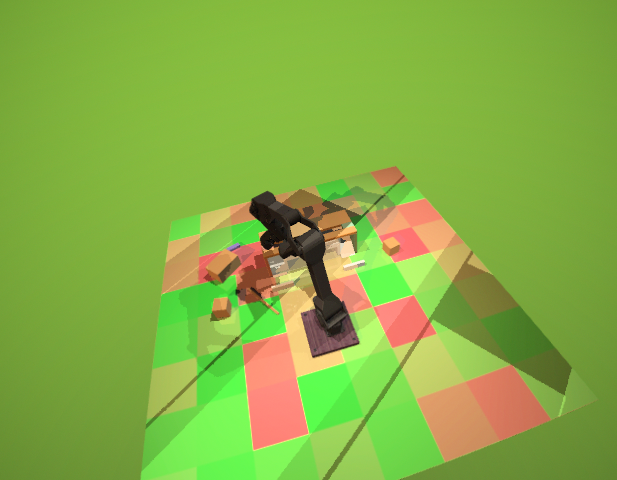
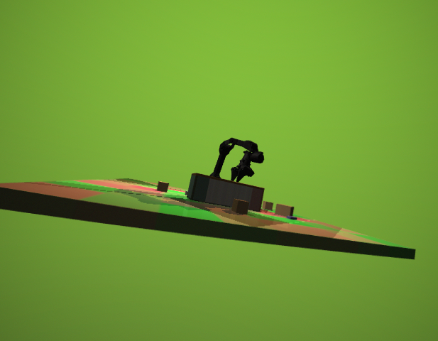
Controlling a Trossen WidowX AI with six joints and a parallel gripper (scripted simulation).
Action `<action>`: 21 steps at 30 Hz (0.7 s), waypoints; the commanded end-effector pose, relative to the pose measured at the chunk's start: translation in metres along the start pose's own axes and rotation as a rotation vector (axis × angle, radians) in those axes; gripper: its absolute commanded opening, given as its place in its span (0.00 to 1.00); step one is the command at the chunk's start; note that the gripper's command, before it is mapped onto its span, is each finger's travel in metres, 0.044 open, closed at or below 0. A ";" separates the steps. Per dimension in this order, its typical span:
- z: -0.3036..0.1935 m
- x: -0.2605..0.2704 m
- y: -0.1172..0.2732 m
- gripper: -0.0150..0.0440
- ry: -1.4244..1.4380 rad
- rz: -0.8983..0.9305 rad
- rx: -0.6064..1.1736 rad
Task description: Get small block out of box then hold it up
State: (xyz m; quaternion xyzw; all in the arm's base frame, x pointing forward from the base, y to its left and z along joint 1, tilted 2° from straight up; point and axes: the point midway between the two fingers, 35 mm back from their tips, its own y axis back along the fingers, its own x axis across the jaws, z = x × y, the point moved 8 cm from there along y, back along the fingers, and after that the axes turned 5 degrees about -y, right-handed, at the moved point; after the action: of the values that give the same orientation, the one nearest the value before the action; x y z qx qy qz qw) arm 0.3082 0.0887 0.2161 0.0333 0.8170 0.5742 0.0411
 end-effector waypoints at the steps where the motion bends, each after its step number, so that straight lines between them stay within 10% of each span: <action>1: 0.002 0.000 -0.008 0.93 0.005 0.003 0.006; 21: 0.011 0.001 -0.040 0.93 0.005 0.003 0.006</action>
State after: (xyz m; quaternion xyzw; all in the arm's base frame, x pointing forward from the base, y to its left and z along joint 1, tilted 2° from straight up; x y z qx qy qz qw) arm 0.3088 0.0867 0.1819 0.0332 0.8171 0.5741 0.0413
